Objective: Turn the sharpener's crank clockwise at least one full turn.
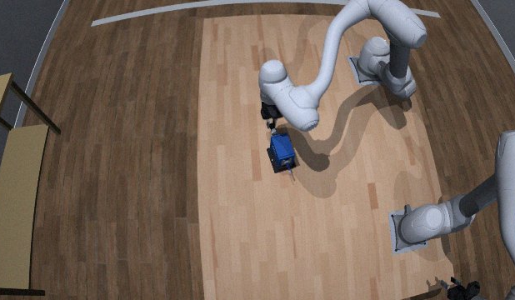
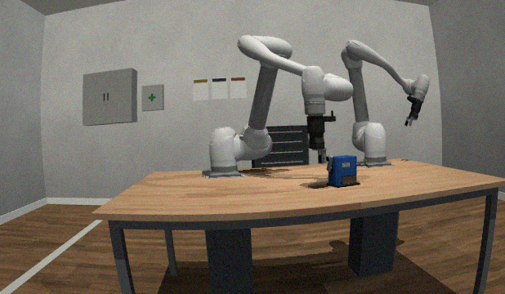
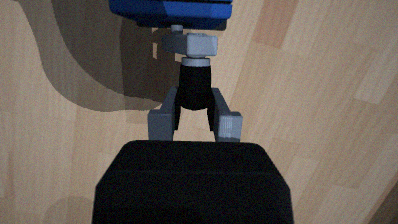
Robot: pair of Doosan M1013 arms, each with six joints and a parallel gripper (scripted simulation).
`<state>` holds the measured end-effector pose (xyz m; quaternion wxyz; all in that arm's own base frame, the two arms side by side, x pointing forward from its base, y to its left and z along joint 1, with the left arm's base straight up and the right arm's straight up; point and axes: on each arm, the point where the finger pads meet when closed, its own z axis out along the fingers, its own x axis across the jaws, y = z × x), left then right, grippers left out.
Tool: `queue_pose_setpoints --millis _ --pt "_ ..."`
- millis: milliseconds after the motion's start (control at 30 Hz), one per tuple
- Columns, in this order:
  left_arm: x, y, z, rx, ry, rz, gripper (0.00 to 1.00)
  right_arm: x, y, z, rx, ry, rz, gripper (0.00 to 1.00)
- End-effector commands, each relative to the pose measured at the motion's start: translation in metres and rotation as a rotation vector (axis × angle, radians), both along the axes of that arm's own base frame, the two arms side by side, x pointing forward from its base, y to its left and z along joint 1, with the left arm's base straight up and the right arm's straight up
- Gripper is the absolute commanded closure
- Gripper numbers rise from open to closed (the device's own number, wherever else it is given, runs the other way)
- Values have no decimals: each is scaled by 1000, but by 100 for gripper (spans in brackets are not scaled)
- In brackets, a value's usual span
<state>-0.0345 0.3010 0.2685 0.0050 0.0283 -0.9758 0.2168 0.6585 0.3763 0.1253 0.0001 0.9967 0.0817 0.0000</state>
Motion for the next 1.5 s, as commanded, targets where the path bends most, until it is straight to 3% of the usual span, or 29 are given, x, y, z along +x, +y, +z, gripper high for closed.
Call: queue_pose_setpoints --millis 0,1467 --pt "0 0 0 1 0 0 0 3 1 0 1 -1 0 100" --pt "0 0 0 1 0 0 0 30 5 -40 1 -1 0 100"
